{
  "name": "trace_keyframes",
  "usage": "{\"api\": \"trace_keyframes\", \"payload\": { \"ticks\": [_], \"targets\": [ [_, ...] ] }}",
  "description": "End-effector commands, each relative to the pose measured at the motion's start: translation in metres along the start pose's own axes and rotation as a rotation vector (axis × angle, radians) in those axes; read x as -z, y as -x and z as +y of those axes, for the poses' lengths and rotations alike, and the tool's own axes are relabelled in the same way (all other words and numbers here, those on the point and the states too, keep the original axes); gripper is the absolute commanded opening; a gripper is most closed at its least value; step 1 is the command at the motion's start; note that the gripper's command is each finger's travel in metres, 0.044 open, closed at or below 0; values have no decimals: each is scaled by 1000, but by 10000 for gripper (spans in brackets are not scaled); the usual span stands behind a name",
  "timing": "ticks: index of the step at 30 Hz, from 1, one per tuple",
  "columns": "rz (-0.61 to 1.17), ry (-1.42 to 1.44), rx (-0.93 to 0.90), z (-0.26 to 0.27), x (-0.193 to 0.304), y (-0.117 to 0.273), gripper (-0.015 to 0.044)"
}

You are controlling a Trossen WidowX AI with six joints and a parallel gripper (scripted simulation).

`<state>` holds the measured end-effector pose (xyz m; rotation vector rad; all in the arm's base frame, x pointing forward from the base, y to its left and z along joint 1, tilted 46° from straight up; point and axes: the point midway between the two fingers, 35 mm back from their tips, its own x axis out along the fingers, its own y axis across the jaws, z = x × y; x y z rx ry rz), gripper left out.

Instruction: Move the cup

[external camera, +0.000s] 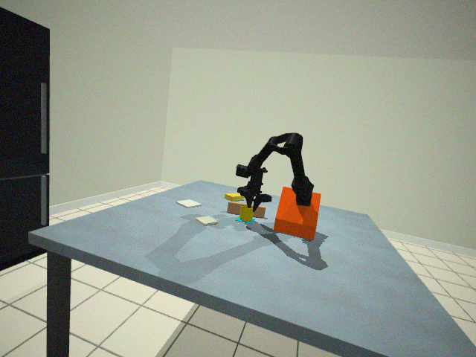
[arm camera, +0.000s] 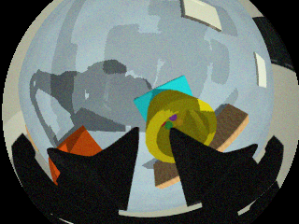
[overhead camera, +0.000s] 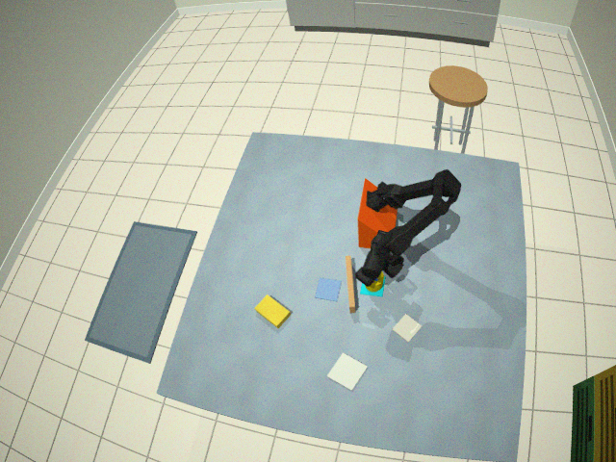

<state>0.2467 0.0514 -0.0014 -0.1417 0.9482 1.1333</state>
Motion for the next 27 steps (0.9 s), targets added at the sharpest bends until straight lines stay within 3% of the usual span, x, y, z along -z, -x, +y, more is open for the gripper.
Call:
{"api": "trace_keyframes", "payload": {
  "ticks": [1, 25, 27],
  "targets": [
    [3, 9, 7, -1, -1, 6, 147],
    [-1, 4, 2, 0, 1, 34, 147],
    [-5, -6, -4, 1, 1, 30, 199]
  ]
}}
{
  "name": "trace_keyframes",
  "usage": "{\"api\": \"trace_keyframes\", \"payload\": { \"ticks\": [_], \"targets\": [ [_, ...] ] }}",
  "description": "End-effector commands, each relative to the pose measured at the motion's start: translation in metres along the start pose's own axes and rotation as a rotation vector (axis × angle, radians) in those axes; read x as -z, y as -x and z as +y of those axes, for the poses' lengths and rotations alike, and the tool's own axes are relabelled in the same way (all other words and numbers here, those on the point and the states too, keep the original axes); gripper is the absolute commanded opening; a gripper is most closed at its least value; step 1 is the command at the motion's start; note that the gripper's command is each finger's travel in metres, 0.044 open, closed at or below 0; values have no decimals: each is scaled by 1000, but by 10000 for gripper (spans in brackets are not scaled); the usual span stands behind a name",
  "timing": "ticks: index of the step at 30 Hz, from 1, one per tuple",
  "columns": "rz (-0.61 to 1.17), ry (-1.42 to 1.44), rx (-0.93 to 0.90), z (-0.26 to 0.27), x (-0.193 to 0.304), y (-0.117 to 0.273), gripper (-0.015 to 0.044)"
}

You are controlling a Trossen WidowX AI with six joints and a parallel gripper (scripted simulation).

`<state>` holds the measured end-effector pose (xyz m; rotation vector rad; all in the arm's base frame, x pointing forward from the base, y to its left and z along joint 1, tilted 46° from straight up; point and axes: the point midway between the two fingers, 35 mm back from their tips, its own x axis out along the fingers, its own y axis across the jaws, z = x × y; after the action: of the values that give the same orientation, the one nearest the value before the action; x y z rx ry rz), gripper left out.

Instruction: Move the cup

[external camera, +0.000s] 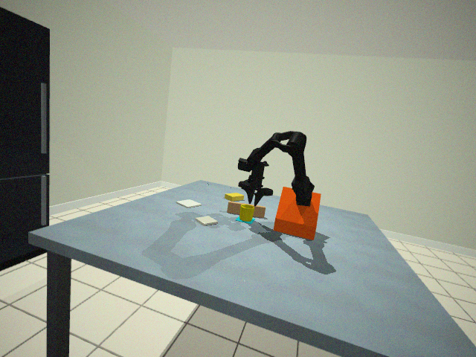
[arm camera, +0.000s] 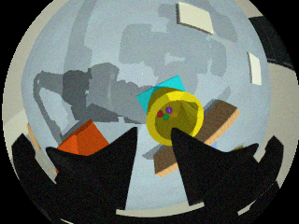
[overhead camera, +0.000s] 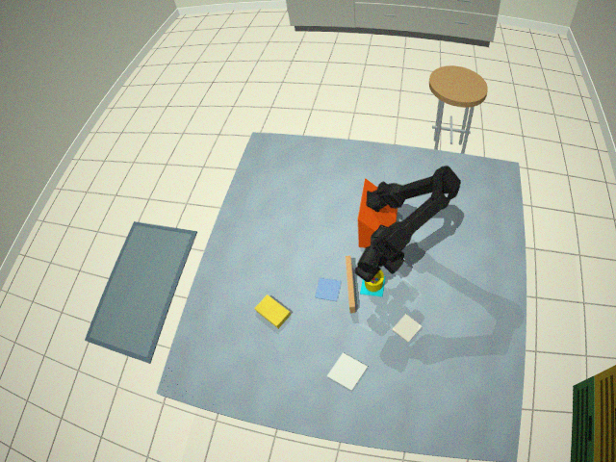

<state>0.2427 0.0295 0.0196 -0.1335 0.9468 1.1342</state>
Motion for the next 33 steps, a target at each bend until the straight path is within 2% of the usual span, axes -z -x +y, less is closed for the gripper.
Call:
{"api": "trace_keyframes", "payload": {
  "ticks": [1, 9, 23, 33],
  "targets": [
    [0, -2, -1, 0, 0, -1, 225],
    [1, -1, 0, -1, 0, 3, 435],
    [7, 7, 6, -2, 1, 60, 440],
    [0, -1, 6, -3, 1, 59, 440]
  ]
}}
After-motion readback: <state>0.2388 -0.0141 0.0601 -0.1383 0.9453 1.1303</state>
